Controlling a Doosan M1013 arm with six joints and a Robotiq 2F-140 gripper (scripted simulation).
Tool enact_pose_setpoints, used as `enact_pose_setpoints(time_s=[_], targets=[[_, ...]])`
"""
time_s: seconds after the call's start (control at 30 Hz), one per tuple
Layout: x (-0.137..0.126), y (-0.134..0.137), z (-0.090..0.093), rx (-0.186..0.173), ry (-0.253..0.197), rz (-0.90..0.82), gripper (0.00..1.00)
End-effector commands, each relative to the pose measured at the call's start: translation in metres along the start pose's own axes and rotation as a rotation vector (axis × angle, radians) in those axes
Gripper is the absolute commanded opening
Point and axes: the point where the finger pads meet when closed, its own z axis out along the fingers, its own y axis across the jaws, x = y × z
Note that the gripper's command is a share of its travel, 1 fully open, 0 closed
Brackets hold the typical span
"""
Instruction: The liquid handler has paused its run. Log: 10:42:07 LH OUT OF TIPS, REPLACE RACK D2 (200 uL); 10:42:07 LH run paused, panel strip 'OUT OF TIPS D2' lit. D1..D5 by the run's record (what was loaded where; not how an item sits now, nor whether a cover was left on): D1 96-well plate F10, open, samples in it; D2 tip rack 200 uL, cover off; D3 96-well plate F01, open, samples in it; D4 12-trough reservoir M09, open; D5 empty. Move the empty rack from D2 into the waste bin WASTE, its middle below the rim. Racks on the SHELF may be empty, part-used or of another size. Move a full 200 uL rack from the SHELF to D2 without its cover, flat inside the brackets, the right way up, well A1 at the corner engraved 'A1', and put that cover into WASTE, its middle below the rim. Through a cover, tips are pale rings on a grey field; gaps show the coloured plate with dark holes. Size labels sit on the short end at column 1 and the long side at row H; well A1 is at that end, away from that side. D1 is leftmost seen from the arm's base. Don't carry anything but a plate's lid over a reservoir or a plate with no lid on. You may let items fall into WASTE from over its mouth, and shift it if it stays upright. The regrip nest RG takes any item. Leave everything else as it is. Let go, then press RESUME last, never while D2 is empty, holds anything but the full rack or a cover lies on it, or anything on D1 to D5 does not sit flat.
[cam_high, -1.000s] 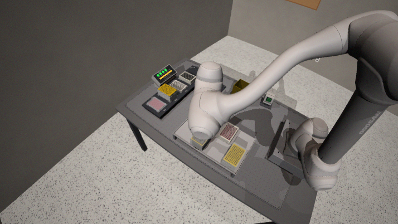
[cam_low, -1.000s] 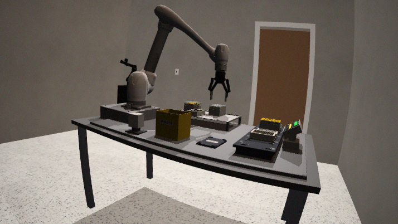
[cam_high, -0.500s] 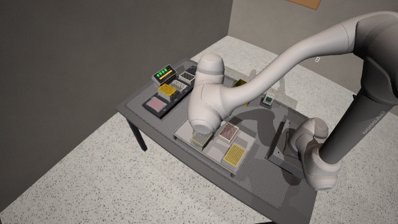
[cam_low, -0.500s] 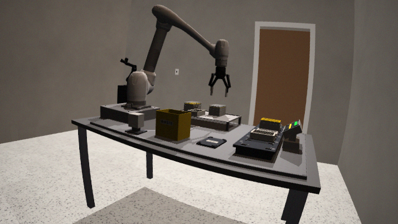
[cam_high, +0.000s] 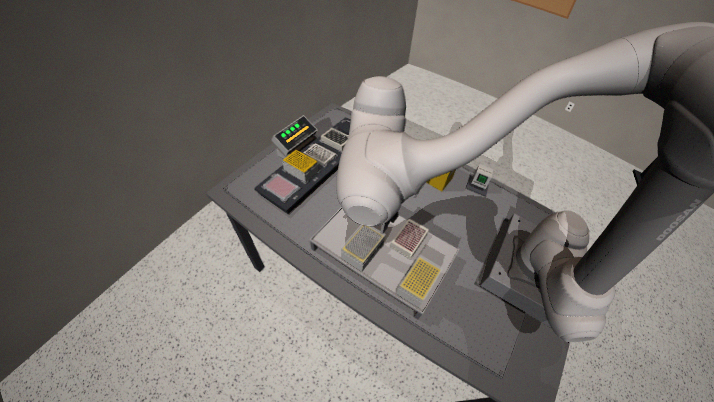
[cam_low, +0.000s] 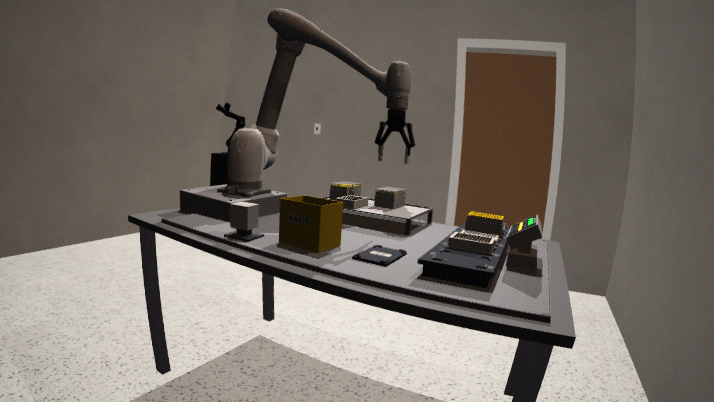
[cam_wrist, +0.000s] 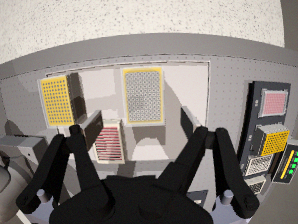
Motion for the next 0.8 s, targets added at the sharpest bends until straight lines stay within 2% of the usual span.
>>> enact_pose_setpoints(time_s=[0.0,0.13,0.4,0.77], targets=[[0.000,0.000,-0.009,0.000,0.000,0.000,0.77],[0.000,0.000,-0.022,0.000,0.000,0.000,0.77],[-0.015,0.014,-0.022,0.000,0.000,0.080,0.77],[-0.055,0.051,-0.022,0.000,0.000,0.300,0.77]])
